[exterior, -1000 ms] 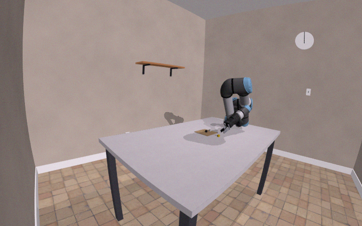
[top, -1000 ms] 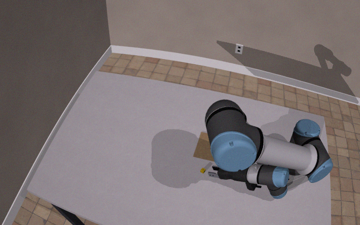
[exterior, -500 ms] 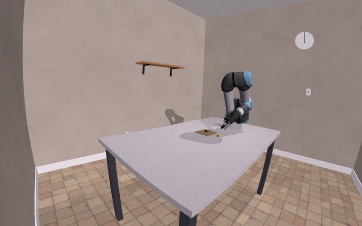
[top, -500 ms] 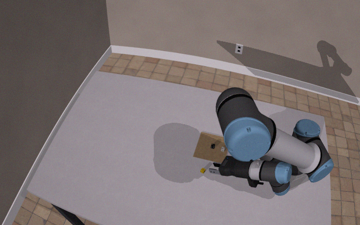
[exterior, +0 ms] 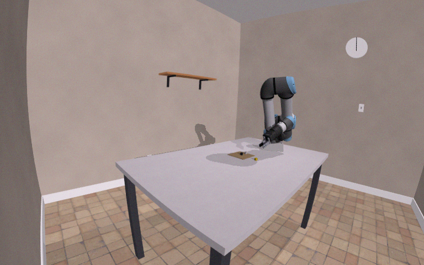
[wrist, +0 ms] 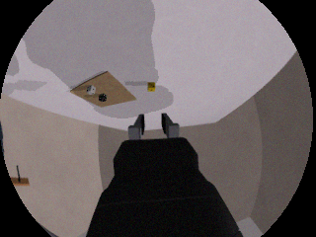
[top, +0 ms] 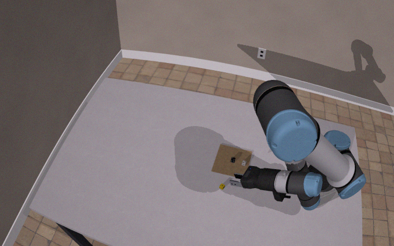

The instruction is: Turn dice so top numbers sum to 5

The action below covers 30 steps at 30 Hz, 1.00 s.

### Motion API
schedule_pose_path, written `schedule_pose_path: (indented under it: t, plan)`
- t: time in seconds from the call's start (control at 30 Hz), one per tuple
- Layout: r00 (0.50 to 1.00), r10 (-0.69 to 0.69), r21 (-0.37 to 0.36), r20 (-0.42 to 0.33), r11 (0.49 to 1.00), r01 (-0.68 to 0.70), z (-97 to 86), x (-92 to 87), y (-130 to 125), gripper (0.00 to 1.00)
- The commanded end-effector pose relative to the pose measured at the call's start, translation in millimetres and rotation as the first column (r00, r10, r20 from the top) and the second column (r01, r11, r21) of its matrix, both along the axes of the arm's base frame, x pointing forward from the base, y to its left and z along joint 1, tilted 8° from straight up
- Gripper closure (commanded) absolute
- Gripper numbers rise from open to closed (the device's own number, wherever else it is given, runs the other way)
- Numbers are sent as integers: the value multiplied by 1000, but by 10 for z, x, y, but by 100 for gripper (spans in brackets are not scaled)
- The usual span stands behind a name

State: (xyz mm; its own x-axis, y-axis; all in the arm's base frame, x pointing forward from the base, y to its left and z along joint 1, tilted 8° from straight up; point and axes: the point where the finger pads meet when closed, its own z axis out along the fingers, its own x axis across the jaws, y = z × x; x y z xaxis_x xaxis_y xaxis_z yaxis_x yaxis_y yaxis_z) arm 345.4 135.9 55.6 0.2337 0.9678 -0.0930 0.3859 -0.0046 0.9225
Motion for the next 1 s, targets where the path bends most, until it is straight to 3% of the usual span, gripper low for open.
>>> schedule_pose_path:
  t: [0.0, 0.6, 0.97]
  plan:
    - [1000, -1, 0, -1, 1000, 1, 26, -1, 4, 36]
    - [1000, -1, 1, -9, 1000, 1, 35, 7, 5, 36]
    - [999, -4, 11, -54, 1000, 5, 55, 47, 5, 36]
